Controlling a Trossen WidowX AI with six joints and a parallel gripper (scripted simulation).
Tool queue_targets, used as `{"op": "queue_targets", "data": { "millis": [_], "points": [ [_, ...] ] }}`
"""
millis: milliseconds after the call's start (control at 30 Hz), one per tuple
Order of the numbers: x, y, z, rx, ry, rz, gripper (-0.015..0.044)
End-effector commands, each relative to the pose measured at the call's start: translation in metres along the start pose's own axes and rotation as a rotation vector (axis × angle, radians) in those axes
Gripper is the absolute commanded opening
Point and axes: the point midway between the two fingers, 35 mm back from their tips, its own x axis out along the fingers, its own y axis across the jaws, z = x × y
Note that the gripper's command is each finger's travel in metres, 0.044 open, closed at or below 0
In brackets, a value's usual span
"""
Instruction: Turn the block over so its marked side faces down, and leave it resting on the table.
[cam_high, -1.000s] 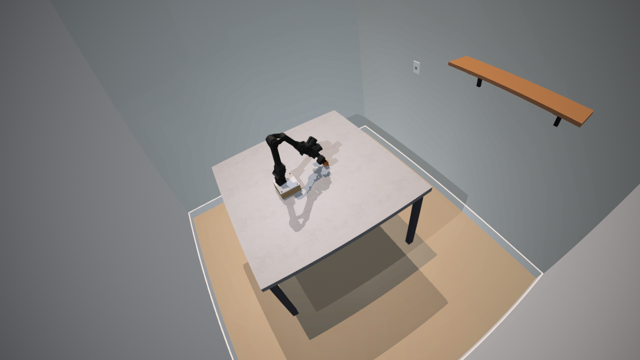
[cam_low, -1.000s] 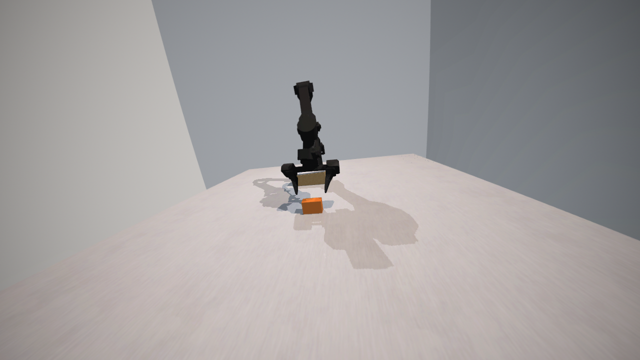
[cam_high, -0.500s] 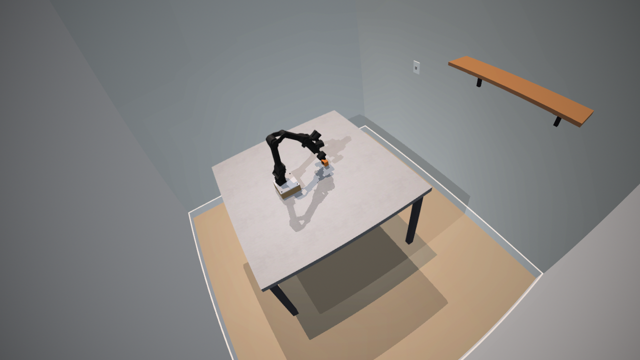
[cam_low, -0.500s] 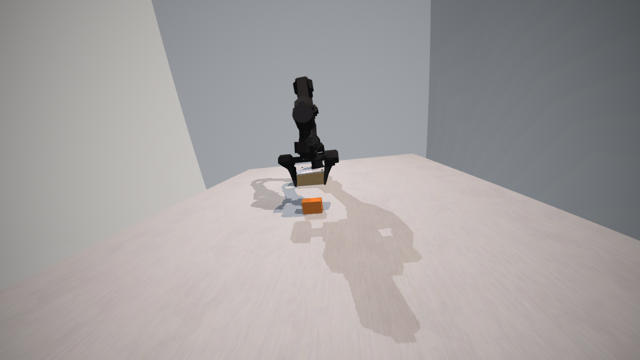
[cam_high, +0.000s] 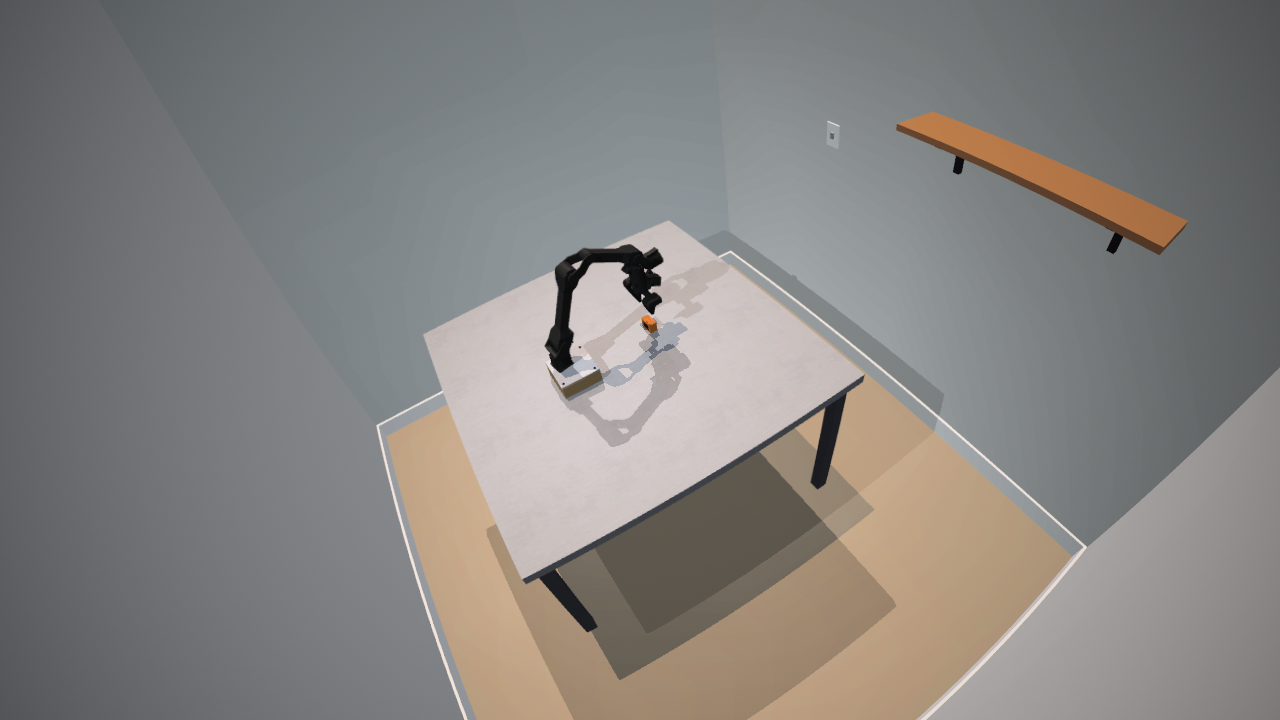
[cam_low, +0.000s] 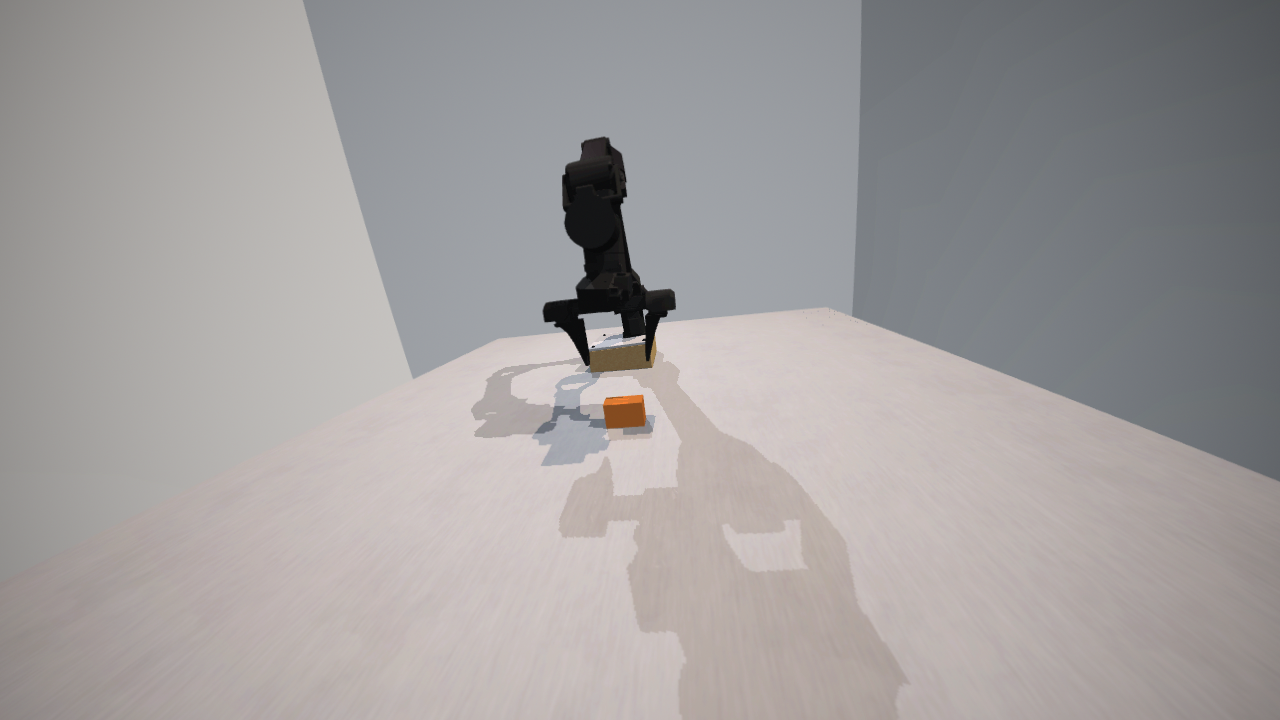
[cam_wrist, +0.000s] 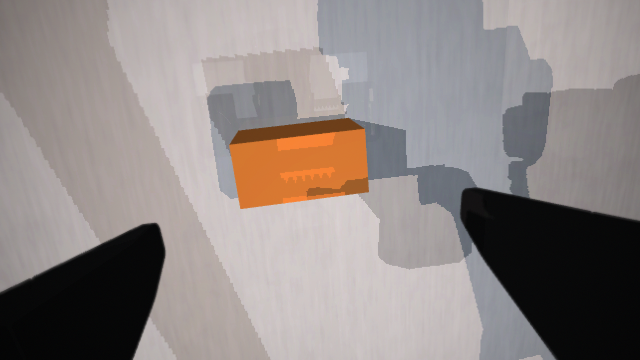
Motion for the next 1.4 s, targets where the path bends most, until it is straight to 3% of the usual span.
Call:
{"op": "queue_targets", "data": {
  "millis": [0, 167, 300, 1367],
  "points": [
    [-0.005, 0.000, 0.003, 0.009, 0.071, 0.006, 0.0440],
    [-0.002, 0.000, 0.003, 0.009, 0.071, 0.006, 0.0440],
    [0.030, 0.000, 0.000, 0.009, 0.071, 0.006, 0.0440],
    [0.074, 0.000, -0.002, 0.009, 0.071, 0.006, 0.0440]
  ]
}}
